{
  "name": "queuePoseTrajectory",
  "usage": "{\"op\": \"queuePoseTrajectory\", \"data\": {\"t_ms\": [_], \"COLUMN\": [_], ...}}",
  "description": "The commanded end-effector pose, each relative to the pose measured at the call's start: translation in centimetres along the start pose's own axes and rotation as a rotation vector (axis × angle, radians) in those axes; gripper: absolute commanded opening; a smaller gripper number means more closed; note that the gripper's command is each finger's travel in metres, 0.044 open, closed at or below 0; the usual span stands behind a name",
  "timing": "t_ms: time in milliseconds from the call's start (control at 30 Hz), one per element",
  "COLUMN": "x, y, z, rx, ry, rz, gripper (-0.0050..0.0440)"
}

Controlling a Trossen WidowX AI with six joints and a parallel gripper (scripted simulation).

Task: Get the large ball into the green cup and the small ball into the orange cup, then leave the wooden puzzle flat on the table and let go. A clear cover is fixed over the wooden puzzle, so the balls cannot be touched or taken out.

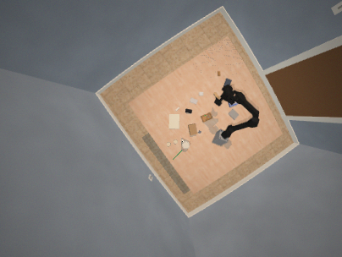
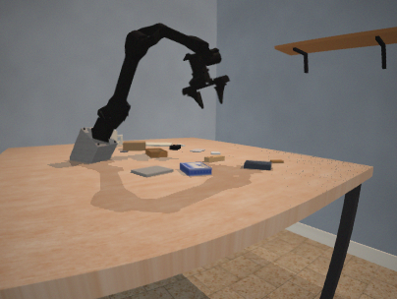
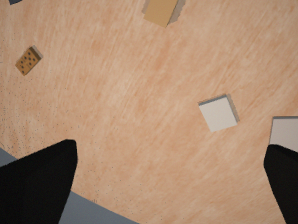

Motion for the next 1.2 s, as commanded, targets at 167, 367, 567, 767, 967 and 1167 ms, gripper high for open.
{"op": "queuePoseTrajectory", "data": {"t_ms": [167, 367, 567, 767, 967, 1167], "x": [0.0, 0.0, 0.0, -0.4, -0.7, -0.9], "y": [0.0, 0.0, 0.0, 0.6, 1.3, 1.7], "z": [0.0, 0.0, 0.0, -1.6, -3.9, -5.6], "rx": [0.0, 0.0, 0.0, -0.031, -0.073, -0.101], "ry": [0.0, 0.0, 0.0, -0.287, -0.634, -0.929], "rz": [0.0, 0.0, 0.0, 0.0, 0.009, 0.025], "gripper": [0.04, 0.04, 0.0376, 0.0424, 0.044, 0.044]}}
Point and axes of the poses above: the point midway between the two fingers, 35 mm back from their tips, its own y axis out along the fingers, its own z axis across the jaws, x = y × z, the point moved 3 cm from there along -y, back along the fingers, and after that the axes turned 14 degrees about -y, right-handed, at the moved point
